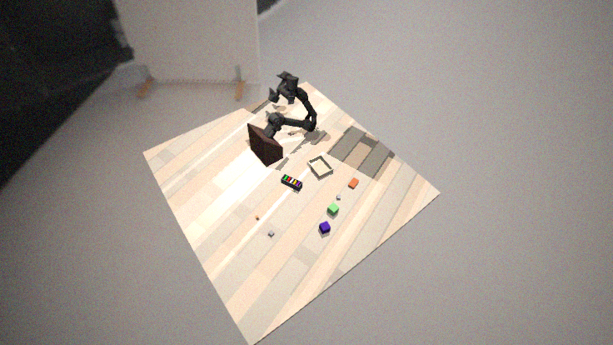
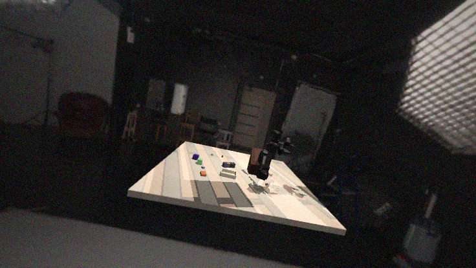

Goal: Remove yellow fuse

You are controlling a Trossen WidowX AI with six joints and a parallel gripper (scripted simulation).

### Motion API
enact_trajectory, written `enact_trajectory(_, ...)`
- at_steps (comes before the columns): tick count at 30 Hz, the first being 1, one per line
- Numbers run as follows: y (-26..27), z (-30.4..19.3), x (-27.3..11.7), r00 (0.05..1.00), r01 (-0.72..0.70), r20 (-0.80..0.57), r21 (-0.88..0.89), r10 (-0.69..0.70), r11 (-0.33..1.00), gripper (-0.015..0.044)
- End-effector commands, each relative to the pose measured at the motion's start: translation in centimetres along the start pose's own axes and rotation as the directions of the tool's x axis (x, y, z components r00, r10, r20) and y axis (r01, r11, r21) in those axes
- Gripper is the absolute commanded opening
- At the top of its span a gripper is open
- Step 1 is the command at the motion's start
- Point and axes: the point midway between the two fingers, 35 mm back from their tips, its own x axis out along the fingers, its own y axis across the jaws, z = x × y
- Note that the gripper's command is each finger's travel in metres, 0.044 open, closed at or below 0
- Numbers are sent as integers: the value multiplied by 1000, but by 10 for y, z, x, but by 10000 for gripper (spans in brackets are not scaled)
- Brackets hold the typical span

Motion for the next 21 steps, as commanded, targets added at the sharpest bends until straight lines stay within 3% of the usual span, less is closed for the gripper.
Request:
enact_trajectory(1, 0, -3, 0, 1000, 3, -12, -21, -4, 1000, 374)
enact_trajectory(5, -4, -57, -11, 966, -25, -243, -429, -89, 903, 269)
enact_trajectory(8, -13, -102, -32, 887, -191, -422, -704, -186, 684, 190)
enact_trajectory(10, -22, -129, -51, 814, -353, -520, -797, -259, 491, 137)
enact_trajectory(13, -34, -157, -78, 710, -562, -609, -792, -352, 236, 73)
enact_trajectory(17, -50, -181, -111, 589, -759, -669, -651, -454, -26, 73)
enact_trajectory(21, -69, -197, -148, 460, -887, -691, -390, -558, -248, 73)
